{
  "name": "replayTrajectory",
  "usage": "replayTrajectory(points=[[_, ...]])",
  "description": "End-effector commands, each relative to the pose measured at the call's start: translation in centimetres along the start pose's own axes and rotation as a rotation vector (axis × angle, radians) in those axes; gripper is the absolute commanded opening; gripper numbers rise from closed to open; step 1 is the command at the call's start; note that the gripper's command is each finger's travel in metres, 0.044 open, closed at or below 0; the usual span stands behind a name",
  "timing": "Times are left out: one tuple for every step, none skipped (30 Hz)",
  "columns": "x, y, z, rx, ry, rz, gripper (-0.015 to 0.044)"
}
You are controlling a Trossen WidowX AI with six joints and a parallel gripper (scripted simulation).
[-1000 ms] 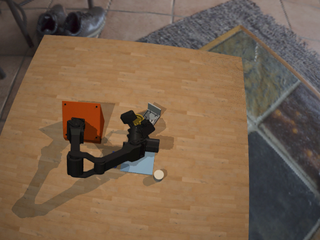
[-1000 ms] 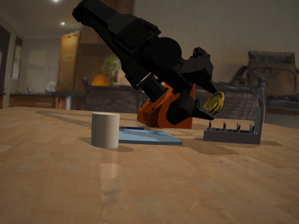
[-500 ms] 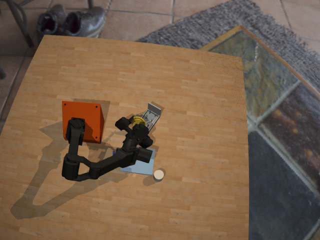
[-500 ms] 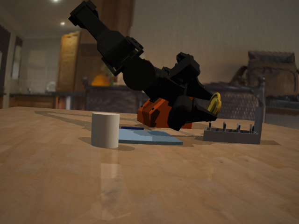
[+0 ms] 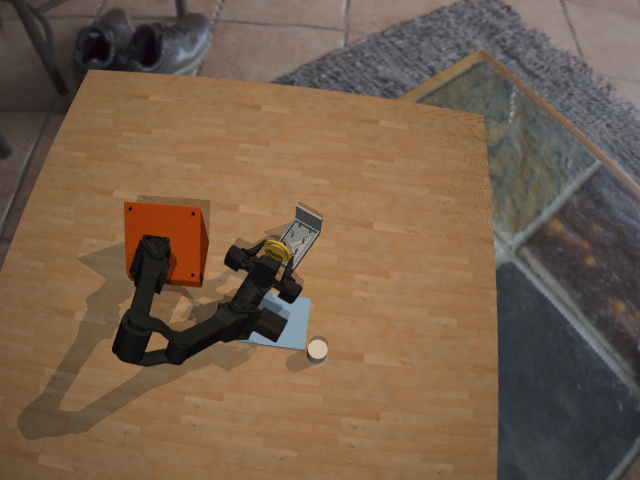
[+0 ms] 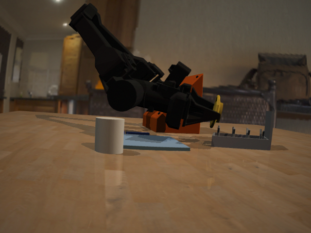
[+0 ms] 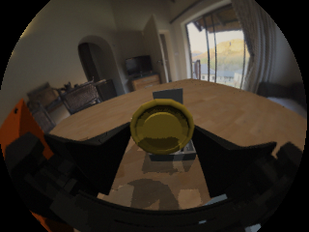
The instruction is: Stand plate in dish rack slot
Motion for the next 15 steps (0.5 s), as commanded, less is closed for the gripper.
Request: replayTrajectory(points=[[0.6,-0.12,0.14,0.097,-0.055,-0.038,0.0],[0.73,-0.18,0.18,0.124,-0.07,-0.047,0.0],[0.87,-0.24,0.21,0.152,-0.085,-0.055,0.0],[0.98,-0.28,0.24,0.175,-0.098,-0.061,0.0],[1.05,-0.31,0.26,0.189,-0.106,-0.065,0.0],[1.08,-0.32,0.27,0.194,-0.108,-0.066,0.0],[1.08,-0.32,0.27,0.194,-0.108,-0.066,0.0],[1.08,-0.32,0.27,0.194,-0.108,-0.066,0.0],[1.08,-0.32,0.27,0.194,-0.108,-0.066,0.0],[1.08,-0.32,0.27,0.194,-0.108,-0.066,0.0],[1.08,-0.32,0.27,0.194,-0.108,-0.066,0.0],[1.08,-0.32,0.27,0.194,-0.108,-0.066,0.0],[1.08,-0.32,0.27,0.194,-0.108,-0.066,0.0],[1.08,-0.32,0.27,0.194,-0.108,-0.066,0.0],[1.08,-0.32,0.27,0.194,-0.108,-0.066,0.0]])
Point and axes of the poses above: the point midway between the two fingers, 35 mm back from their tips, its own x axis back along the fingers, its own z axis across the jaws, y = z × x, the point moved 3 cm from there along x, back along the fingers, and after that the axes turned 10 degrees about x, right-handed, at the moved point
